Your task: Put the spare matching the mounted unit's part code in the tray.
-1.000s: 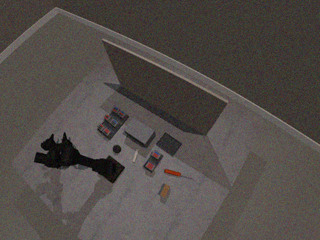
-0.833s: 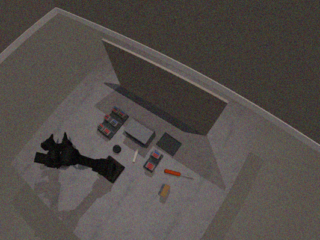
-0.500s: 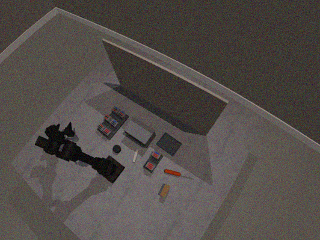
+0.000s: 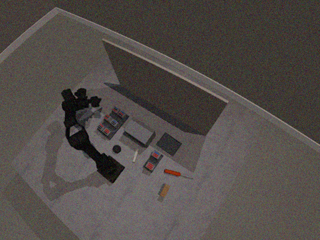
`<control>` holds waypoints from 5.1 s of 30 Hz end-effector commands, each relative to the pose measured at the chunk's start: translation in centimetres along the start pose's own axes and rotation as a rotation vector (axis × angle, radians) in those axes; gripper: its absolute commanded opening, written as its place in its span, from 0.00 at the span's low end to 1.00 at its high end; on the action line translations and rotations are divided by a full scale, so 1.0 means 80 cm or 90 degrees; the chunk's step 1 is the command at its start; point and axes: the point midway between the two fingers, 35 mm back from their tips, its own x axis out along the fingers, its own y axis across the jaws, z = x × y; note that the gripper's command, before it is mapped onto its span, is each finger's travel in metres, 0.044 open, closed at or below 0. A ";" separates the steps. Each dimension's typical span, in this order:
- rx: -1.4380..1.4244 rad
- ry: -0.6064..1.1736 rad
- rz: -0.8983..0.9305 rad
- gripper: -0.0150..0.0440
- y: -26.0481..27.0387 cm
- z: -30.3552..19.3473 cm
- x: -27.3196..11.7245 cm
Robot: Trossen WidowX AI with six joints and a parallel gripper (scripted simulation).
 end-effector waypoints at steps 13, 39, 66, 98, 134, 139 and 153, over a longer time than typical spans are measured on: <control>0.125 0.350 0.002 1.00 -0.320 -0.019 0.057; 0.324 0.489 0.107 1.00 -0.436 -0.125 0.055; 0.035 0.445 0.225 1.00 -0.318 -0.107 0.021; -0.571 0.290 0.439 0.76 -0.122 -0.193 -0.076; -0.571 0.290 0.439 0.76 -0.097 -0.233 -0.024; -0.571 0.290 0.439 0.76 -0.094 -0.240 -0.018; -0.571 0.290 0.439 0.76 -0.088 -0.255 -0.004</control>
